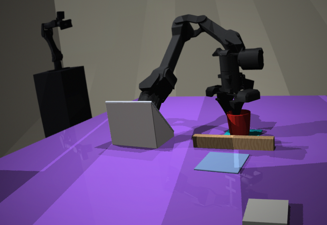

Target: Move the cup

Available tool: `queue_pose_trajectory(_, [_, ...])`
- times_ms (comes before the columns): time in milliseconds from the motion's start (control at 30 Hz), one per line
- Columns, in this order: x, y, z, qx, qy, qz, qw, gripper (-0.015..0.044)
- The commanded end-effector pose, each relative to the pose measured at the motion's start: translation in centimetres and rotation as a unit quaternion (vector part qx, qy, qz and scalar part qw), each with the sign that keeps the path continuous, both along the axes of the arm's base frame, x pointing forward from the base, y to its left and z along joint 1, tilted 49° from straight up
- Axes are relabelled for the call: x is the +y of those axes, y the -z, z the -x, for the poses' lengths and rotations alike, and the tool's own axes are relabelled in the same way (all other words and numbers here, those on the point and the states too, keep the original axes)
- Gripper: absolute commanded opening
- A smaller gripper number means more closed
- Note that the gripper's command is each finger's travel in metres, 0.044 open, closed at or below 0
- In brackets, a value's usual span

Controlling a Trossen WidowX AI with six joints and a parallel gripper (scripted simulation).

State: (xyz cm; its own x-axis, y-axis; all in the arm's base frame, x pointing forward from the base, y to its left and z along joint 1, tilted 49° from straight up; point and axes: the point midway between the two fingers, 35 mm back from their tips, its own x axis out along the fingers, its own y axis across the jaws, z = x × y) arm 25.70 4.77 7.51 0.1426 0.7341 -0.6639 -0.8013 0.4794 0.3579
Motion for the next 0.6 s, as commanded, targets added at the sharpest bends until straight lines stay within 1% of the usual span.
queue_pose_trajectory(0, [-0.1,-0.1,0.0,-0.001,-0.001,0.000,1.000,0.0128])
queue_pose_trajectory(567, [-1.7,-1.4,0.2,0.001,0.001,0.001,1.000,0.0128])
